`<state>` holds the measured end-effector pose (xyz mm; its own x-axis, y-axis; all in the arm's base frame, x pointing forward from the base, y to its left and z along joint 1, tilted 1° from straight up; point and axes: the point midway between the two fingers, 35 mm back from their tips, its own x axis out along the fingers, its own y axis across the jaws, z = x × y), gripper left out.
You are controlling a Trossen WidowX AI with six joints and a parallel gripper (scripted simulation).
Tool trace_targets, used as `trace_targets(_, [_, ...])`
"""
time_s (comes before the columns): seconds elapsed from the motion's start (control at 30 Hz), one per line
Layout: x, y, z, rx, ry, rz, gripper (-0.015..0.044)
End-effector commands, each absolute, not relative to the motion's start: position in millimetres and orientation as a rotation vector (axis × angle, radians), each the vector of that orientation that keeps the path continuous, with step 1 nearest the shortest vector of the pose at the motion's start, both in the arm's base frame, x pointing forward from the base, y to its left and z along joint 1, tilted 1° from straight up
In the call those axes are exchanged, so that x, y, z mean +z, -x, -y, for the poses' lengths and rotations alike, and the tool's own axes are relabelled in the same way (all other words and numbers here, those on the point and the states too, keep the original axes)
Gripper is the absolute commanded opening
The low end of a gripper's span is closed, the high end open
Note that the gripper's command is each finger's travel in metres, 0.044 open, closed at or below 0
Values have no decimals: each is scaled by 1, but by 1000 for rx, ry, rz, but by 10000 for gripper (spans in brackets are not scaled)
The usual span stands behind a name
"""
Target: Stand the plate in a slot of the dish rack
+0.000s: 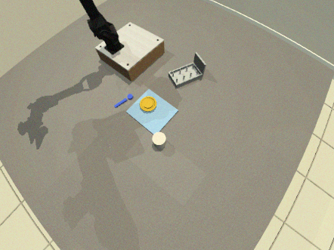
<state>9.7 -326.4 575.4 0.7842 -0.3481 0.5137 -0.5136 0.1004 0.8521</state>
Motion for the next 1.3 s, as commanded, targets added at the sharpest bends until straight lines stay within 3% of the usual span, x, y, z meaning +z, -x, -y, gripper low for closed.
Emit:
trace_targets(0.0, [575,-10,327,141,-1508,728,400])
trace_targets(1.27, [536,-101,393,633,-2522,754,400])
